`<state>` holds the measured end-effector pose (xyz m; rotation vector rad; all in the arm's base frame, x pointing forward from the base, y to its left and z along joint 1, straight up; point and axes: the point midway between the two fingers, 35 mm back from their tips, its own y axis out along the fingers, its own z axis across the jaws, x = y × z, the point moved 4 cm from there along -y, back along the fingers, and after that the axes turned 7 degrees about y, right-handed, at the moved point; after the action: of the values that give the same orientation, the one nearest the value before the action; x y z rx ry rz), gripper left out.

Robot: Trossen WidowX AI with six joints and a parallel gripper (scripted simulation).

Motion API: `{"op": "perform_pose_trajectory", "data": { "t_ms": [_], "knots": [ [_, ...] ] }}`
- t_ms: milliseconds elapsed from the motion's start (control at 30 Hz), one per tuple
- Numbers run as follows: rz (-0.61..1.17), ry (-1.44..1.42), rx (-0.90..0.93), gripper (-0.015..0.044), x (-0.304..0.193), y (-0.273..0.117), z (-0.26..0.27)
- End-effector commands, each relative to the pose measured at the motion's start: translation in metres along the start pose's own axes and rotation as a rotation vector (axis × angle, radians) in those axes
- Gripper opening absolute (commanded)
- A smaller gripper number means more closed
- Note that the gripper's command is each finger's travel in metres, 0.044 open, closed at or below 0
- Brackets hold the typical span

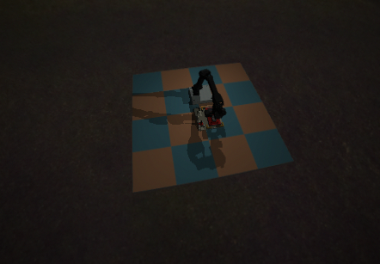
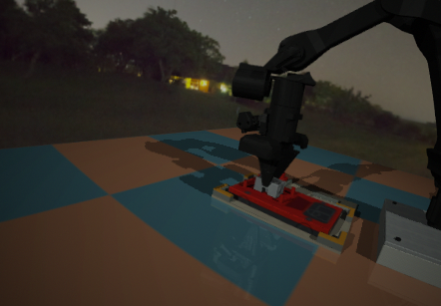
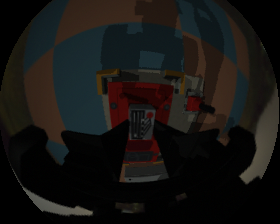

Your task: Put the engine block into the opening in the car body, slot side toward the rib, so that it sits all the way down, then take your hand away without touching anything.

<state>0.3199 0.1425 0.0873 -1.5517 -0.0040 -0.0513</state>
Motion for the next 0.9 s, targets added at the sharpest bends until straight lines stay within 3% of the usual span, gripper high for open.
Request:
{"op": "perform_pose_trajectory", "data": {
  "t_ms": [0,300,800,867],
  "knots": [
    [0.0,0.0,0.0,0.0211,0.0,0.0,0.0],
    [0.0,0.0,0.0,0.044,0.0,0.0,0.0],
    [-0.003,-0.002,-0.004,0.044,-0.002,-0.014,0.0],
    [-0.003,-0.002,-0.004,0.0387,-0.002,-0.014,0.0]
  ]
}}
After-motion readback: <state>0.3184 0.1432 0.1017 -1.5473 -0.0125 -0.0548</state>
